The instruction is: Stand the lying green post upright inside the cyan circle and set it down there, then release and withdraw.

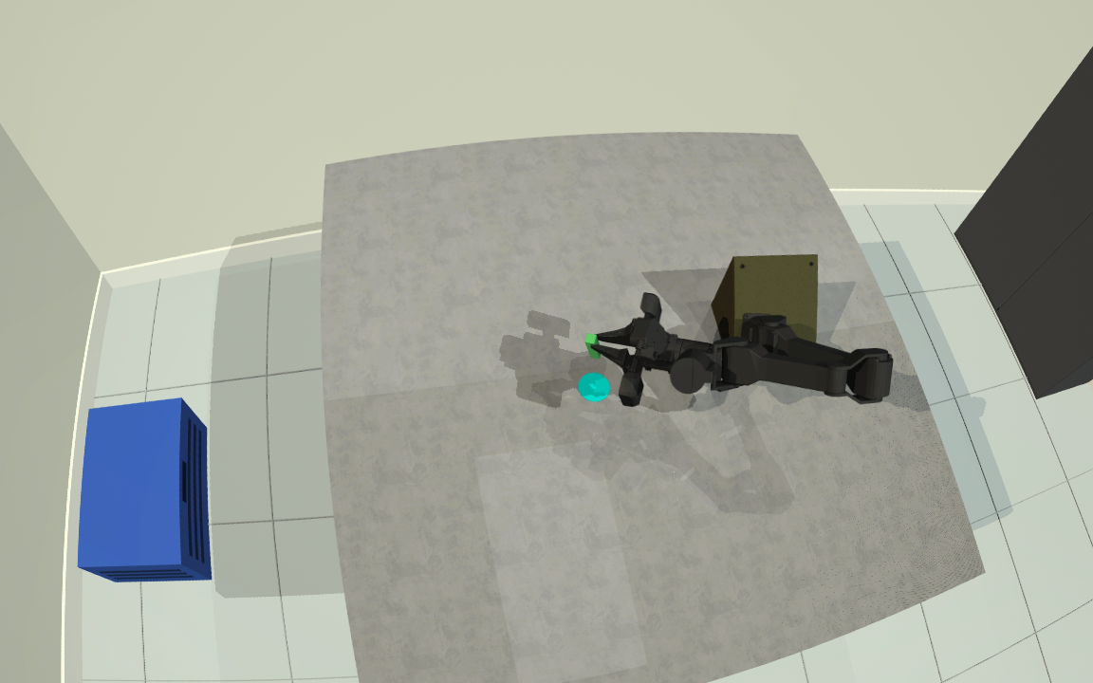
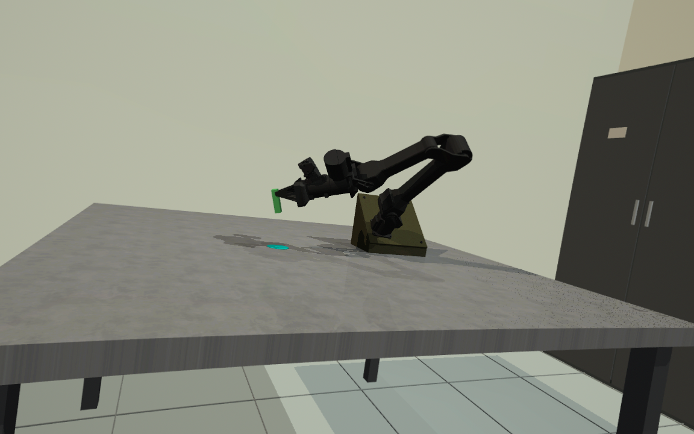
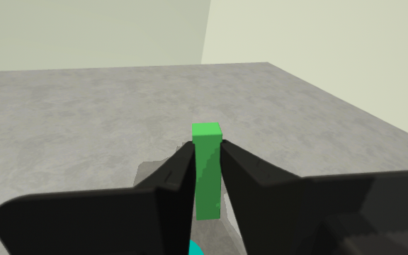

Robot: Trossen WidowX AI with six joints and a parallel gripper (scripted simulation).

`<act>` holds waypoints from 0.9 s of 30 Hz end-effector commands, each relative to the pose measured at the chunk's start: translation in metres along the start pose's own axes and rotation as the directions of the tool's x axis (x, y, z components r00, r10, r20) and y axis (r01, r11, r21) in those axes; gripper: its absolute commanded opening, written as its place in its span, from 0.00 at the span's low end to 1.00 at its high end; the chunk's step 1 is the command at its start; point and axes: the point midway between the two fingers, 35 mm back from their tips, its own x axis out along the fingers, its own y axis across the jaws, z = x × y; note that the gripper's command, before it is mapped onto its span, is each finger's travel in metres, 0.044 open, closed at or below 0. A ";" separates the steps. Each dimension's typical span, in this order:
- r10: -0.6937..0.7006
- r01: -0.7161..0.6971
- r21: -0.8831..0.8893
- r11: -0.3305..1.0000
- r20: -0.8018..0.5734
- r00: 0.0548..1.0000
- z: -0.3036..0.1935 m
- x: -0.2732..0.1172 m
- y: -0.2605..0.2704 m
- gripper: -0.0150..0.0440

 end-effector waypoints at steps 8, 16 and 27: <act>0.025 -0.028 0.048 0.998 0.070 0.997 0.000 -0.009 0.000 0.29; 0.045 -0.054 0.080 0.995 0.120 0.992 0.002 -0.015 0.000 0.29; 0.072 -0.096 0.125 0.988 0.189 0.979 0.003 -0.026 -0.001 0.29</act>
